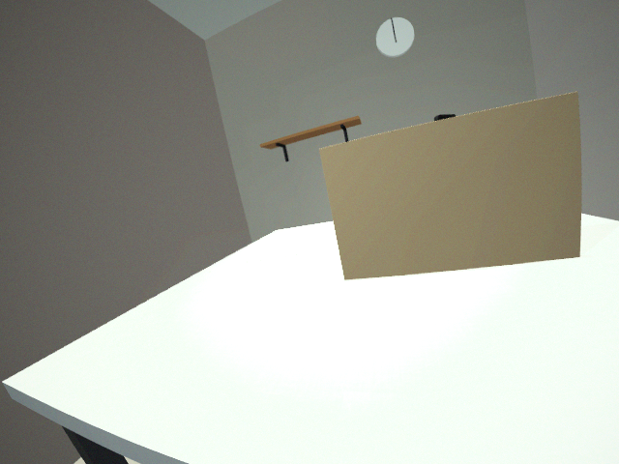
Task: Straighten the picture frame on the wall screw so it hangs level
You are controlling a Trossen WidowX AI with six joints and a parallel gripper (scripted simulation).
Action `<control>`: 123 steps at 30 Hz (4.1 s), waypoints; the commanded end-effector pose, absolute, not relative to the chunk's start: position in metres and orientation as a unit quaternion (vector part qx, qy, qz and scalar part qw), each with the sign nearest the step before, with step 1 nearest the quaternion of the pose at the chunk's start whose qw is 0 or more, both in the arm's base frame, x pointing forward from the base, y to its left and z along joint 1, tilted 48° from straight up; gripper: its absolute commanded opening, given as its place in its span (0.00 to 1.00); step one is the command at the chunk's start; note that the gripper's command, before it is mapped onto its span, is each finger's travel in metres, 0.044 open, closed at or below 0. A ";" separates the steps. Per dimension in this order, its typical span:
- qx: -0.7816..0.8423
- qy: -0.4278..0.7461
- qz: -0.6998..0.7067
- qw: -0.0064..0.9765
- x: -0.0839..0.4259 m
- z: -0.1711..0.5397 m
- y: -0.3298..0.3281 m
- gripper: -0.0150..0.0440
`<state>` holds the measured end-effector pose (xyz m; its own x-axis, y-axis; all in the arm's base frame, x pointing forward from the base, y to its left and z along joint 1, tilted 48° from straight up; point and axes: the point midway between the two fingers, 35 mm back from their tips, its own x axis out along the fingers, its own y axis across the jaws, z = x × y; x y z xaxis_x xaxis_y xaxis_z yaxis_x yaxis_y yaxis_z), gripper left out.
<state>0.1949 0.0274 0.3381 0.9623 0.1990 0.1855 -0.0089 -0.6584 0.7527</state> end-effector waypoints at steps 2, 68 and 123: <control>0.903 -0.045 -0.019 0.427 0.199 0.262 -0.029 0.69; 0.901 -0.061 -0.042 0.427 0.197 0.250 -0.037 0.69; 0.902 -0.062 -0.038 0.426 0.270 0.219 -0.022 0.69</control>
